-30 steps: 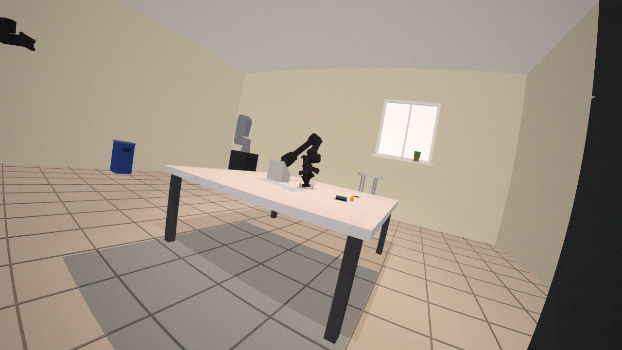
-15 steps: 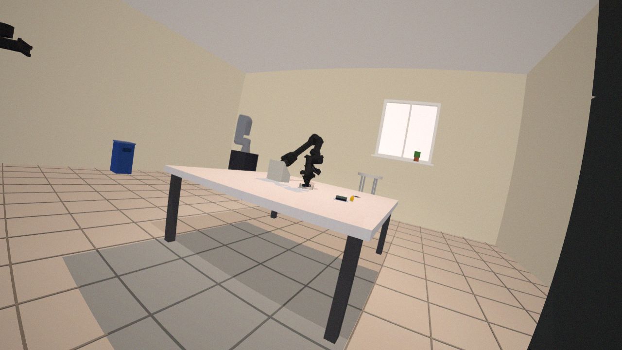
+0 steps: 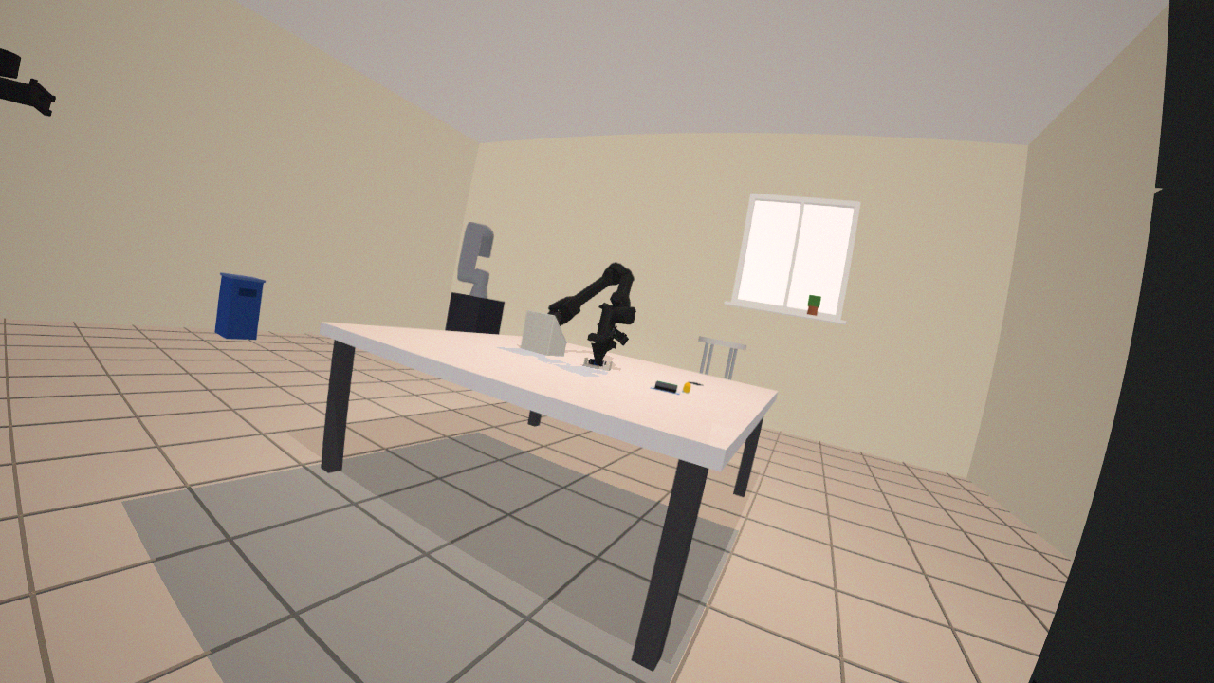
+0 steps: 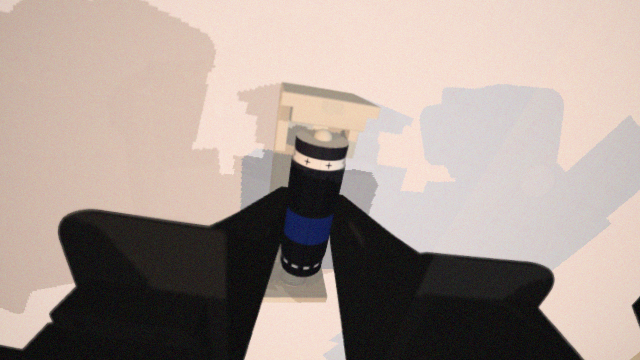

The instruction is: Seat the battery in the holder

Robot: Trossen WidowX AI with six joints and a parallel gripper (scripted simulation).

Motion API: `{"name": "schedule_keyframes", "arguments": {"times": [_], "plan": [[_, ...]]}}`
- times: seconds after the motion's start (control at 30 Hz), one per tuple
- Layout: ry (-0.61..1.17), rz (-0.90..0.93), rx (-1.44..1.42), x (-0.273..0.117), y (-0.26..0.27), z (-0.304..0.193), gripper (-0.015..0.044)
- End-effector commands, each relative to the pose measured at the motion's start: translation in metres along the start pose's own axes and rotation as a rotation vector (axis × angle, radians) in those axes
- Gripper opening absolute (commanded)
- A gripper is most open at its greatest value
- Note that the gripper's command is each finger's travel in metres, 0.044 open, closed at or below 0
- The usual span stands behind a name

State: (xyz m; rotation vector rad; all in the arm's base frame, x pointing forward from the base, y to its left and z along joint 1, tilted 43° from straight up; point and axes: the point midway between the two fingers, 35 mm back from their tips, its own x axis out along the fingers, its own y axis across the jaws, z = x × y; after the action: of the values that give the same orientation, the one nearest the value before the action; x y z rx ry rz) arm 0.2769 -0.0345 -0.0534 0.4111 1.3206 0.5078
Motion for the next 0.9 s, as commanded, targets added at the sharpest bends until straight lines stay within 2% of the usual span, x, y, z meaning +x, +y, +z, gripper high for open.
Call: {"name": "schedule_keyframes", "arguments": {"times": [0.0,0.87], "plan": [[0.029,0.002,0.005,0.003,0.002,-0.004,0.0064],[0.021,-0.001,0.003,0.002,0.002,0.011,0.0064]]}}
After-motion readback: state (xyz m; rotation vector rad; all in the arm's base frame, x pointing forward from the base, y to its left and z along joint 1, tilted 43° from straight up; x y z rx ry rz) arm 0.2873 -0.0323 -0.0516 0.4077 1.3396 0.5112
